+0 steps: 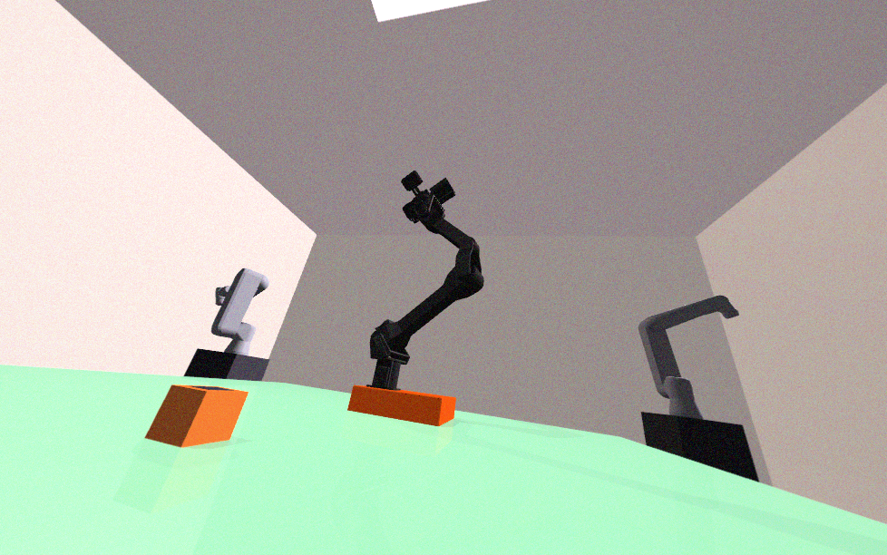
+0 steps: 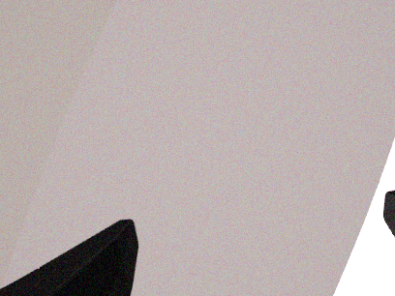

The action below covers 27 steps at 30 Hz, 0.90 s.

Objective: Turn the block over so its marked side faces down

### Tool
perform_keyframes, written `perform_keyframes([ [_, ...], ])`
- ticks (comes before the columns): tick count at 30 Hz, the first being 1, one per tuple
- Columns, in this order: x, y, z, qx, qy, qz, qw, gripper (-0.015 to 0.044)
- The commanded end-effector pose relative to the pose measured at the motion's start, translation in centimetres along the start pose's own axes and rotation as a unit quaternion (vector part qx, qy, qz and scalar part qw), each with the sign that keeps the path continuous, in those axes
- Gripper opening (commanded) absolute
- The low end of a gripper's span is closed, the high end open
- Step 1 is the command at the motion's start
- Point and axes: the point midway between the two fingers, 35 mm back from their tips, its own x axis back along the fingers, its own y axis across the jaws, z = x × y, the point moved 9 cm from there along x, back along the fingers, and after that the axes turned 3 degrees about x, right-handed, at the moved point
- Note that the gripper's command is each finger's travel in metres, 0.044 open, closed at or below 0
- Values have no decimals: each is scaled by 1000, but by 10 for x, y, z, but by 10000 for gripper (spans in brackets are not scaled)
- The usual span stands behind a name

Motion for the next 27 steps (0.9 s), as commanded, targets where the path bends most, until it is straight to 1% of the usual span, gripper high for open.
perform_keyframes([
  [1,-1,-1,-2,-4,-4,2,1000,426],
  [2,-3,-3,-6,-16,-15,8,1000,440],
  [7,-16,-27,-54,-133,-126,54,982,440],
  [10,-17,-46,-82,-201,-198,76,956,440],
  [13,-11,-63,-101,-258,-241,101,930,440],
  [17,-4,-84,-124,-310,-309,111,892,440],
  [21,8,-107,-146,-359,-380,114,845,440],
  [27,47,-155,-181,-429,-518,104,733,440],
])
